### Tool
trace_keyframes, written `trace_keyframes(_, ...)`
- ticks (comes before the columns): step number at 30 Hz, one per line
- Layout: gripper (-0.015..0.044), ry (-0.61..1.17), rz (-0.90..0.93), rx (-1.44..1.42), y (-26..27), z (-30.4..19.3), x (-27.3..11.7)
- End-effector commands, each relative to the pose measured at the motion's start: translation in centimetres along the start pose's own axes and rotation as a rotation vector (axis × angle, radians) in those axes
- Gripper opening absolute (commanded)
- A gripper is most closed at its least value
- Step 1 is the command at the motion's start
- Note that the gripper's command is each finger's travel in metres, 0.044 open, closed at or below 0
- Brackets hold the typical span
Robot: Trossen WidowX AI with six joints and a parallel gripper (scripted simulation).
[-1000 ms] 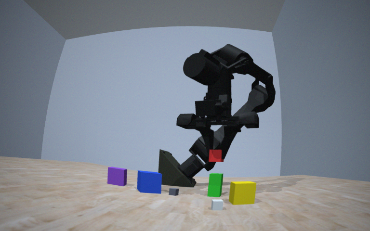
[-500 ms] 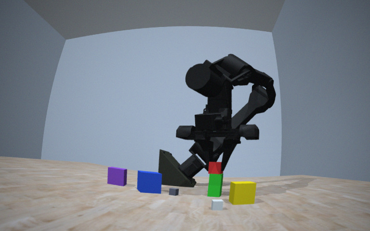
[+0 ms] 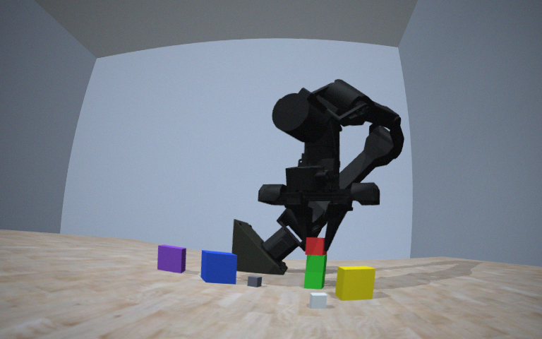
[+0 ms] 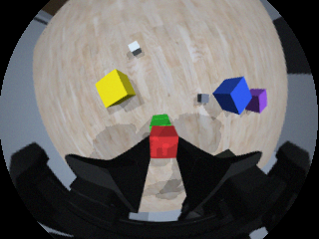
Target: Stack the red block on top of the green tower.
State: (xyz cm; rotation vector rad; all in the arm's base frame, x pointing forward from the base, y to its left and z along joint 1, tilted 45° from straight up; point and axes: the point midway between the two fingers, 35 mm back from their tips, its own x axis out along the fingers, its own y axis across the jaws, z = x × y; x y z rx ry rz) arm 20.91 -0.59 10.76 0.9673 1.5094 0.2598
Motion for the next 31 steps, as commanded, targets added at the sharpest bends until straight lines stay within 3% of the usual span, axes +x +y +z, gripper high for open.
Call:
trace_keyframes(1,0.0184,0.001,0.000,0.000,-0.01,-0.02,0.02)
trace_keyframes(11,0.0440,0.001,0.000,0.000,-0.01,-0.02,0.02)
trace_keyframes(31,0.0440,0.001,0.000,0.000,-0.01,-0.02,0.02)
